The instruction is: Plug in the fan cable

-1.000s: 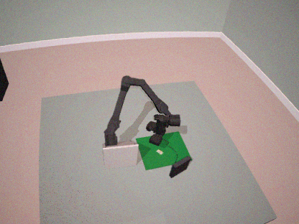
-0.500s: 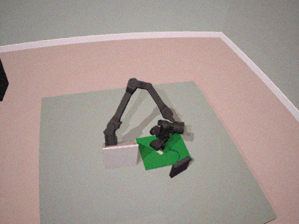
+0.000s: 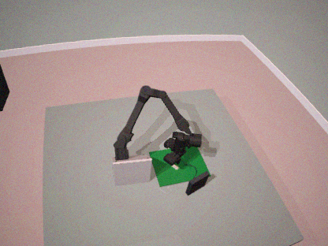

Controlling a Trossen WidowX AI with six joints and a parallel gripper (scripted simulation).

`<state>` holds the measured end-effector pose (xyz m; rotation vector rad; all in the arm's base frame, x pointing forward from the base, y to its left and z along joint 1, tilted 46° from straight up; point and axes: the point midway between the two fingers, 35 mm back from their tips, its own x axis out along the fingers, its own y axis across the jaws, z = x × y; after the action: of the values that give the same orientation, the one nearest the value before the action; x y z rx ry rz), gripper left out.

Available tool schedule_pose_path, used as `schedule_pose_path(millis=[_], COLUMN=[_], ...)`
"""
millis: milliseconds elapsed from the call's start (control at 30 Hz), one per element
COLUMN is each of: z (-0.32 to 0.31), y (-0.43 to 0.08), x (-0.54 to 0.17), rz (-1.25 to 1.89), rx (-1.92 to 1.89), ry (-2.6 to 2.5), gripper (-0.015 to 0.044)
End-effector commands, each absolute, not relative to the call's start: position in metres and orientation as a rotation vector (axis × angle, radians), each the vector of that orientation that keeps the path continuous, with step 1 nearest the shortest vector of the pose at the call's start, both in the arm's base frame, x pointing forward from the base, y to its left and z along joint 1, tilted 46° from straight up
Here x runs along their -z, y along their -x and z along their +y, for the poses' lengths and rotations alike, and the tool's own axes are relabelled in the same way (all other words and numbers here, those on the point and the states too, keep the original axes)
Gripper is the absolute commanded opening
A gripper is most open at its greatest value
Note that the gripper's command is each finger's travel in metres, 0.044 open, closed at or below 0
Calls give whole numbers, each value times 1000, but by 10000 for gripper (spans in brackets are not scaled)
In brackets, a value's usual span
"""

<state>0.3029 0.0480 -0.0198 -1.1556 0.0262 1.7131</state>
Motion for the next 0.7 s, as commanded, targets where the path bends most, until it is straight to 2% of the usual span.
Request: schedule_pose_path(millis=[0,667], z=[48,65], y=[-302,-302], x=[18,32], rz=[32,26], rx=[-1713,-1714], ry=[1154,1158], gripper=[0,0])
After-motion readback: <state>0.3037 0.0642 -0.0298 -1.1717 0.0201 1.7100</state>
